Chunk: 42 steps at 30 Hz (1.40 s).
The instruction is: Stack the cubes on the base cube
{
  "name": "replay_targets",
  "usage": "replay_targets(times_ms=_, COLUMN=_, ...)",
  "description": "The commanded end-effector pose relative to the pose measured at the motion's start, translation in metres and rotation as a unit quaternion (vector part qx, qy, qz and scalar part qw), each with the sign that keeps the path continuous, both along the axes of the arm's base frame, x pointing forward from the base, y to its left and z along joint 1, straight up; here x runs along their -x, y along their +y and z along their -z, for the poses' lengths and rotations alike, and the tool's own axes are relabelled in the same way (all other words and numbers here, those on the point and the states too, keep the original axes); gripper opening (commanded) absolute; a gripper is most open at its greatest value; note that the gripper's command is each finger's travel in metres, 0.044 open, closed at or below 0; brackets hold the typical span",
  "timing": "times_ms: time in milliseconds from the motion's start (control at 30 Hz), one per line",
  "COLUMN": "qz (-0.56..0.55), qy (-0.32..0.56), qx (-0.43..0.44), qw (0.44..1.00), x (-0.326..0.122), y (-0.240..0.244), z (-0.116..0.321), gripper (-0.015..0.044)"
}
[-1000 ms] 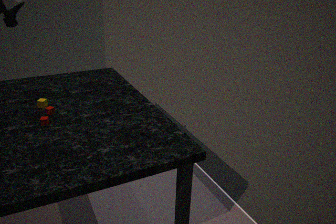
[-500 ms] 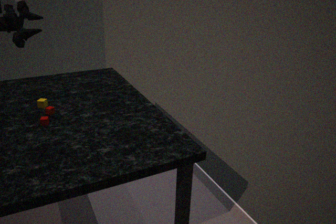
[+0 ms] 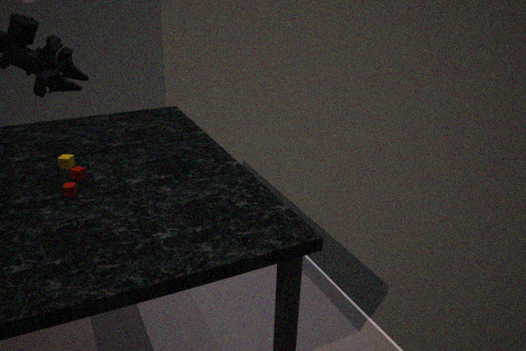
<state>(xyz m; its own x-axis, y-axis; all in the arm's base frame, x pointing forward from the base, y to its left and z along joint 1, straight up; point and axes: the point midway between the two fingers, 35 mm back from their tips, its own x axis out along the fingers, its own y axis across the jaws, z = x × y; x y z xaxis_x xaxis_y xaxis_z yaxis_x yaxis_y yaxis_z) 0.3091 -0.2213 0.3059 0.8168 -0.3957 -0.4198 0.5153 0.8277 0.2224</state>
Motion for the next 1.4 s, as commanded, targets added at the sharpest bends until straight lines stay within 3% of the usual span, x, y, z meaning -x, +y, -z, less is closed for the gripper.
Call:
replay_targets(times_ms=0, qz=-0.115, qy=0.194, qx=0.098, qw=0.969, x=-0.006, y=0.004, z=0.063, gripper=0.0265)
replay_targets(times_ms=367, qz=-0.344, qy=0.397, qx=0.199, qw=0.827, x=0.003, y=0.025, z=0.138, gripper=0.0265)
replay_targets(times_ms=600, qz=-0.510, qy=0.467, qx=0.239, qw=0.682, x=0.019, y=0.042, z=0.177, gripper=0.0265)
replay_targets(times_ms=833, qz=-0.660, qy=0.480, qx=0.255, qw=0.519, x=0.037, y=0.059, z=0.204, gripper=0.0265)
replay_targets(times_ms=1367, qz=-0.671, qy=0.478, qx=0.256, qw=0.506, x=0.039, y=0.060, z=0.206, gripper=0.0265)
